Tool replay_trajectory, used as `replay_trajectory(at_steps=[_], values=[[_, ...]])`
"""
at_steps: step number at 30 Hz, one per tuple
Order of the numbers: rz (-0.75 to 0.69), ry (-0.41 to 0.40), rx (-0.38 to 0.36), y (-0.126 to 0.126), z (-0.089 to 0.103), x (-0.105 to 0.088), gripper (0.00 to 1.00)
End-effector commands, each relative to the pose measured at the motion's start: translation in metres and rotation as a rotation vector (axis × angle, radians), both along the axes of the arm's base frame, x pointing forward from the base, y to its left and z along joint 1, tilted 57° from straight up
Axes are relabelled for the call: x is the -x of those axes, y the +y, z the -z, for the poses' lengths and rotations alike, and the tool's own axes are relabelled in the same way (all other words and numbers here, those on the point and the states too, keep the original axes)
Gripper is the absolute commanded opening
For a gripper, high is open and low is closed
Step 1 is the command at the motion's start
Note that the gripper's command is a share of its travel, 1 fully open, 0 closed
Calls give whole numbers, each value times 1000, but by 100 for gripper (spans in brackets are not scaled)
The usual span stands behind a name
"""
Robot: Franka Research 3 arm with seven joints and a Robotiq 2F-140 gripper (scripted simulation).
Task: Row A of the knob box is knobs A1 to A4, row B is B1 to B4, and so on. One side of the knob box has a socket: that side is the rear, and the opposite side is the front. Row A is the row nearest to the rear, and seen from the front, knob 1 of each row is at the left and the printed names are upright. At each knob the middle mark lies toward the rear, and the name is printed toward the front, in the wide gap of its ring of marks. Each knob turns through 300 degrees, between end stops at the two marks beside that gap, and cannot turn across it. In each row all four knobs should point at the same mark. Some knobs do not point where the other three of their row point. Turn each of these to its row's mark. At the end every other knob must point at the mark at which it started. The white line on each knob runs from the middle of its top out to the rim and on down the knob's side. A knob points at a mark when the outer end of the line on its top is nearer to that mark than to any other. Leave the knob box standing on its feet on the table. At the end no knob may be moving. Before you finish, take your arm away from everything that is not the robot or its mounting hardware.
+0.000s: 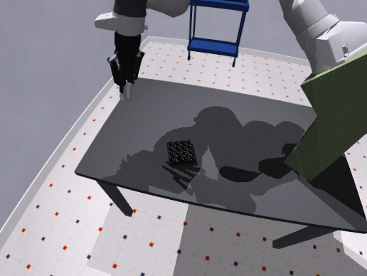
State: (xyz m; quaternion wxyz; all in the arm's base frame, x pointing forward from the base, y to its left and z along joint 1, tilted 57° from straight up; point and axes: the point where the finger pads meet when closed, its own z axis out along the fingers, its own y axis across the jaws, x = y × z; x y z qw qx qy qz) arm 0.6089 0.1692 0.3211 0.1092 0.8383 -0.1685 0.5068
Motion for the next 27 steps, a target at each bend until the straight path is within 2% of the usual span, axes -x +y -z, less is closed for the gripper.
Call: replay_trajectory(at_steps=[1,10,12,13,27], values=[[66,-74,-121,3,0,0,12],[123,-120,-219,7,4,-1,12],[123,-120,-219,7,4,-1,12],[140,-134,-248,8,5,-1,12],[229,-203,-399,13,14,-2,12]])
